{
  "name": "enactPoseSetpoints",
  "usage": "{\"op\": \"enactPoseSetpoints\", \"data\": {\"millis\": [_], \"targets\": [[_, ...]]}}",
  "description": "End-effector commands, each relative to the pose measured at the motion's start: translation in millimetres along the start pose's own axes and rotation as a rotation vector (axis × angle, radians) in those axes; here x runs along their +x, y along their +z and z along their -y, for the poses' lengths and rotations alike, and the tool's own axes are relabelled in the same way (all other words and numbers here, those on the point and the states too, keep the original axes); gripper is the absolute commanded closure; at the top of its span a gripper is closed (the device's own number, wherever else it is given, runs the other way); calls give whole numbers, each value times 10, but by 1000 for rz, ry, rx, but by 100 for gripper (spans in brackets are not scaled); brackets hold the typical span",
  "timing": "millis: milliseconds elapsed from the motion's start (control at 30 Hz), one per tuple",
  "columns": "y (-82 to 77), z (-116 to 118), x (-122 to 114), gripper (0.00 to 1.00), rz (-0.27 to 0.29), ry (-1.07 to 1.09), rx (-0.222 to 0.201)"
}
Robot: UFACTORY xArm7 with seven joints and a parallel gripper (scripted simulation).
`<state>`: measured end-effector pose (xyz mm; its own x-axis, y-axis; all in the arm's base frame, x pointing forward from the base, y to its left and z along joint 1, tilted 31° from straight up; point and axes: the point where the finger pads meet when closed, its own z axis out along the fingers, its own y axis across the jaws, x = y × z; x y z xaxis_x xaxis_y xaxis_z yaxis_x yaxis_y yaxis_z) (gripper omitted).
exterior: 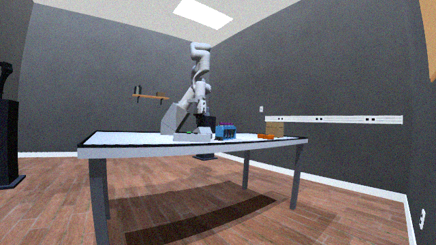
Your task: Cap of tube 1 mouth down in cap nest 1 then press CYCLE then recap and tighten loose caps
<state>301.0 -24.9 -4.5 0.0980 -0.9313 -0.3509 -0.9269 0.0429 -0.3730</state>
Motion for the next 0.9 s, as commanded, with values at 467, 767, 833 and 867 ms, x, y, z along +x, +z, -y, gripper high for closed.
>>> {"op": "enactPoseSetpoints", "data": {"millis": [467,767,833,867], "targets": [[222,23,20,100,-3,-2,17],[222,23,20,100,-3,-2,17],[222,23,20,100,-3,-2,17],[222,23,20,100,-3,-2,17]]}}
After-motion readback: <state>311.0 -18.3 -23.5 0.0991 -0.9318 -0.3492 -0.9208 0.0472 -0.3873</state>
